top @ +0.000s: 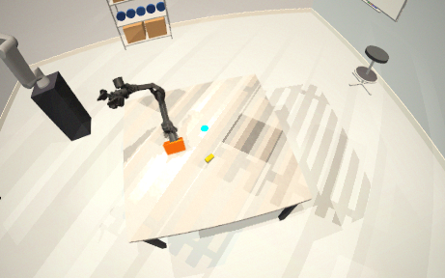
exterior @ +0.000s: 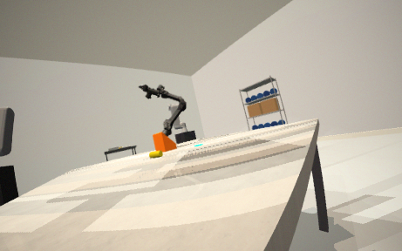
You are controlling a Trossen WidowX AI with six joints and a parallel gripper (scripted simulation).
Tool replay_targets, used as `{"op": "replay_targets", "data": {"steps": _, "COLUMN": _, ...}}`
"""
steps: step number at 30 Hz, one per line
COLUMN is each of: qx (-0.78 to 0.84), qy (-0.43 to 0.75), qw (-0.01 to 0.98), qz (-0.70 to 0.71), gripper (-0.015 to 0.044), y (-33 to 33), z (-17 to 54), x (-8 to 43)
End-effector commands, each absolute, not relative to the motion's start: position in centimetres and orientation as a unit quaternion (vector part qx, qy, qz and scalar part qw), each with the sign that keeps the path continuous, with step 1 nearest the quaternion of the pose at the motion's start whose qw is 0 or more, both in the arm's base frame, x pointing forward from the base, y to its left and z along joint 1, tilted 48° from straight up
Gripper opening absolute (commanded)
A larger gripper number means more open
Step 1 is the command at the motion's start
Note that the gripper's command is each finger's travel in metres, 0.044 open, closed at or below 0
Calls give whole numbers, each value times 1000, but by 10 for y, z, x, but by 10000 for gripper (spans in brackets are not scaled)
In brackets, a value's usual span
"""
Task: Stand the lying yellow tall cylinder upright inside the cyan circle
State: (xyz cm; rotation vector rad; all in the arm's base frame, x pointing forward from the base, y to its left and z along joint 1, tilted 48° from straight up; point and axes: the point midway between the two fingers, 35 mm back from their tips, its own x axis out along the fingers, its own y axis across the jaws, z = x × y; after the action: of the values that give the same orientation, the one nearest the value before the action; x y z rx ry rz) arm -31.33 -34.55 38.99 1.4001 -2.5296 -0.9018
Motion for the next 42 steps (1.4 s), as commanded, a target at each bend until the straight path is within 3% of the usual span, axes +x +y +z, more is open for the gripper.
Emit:
{"op": "replay_targets", "data": {"steps": 1, "qx": 464, "qy": -832, "qw": 57, "qz": -299, "gripper": 374, "y": -347, "z": 389, "x": -312}}
{"op": "replay_targets", "data": {"steps": 4, "qx": 499, "qy": -803, "qw": 62, "qz": -319, "gripper": 309, "y": -367, "z": 377, "x": -288}}
{"op": "replay_targets", "data": {"steps": 24, "qx": 620, "qy": -535, "qw": 164, "qz": -550, "gripper": 309, "y": -444, "z": 268, "x": -196}}
{"op": "replay_targets", "data": {"steps": 42, "qx": 670, "qy": -220, "qw": 313, "qz": -637, "gripper": 309, "y": -470, "z": 176, "x": -94}}
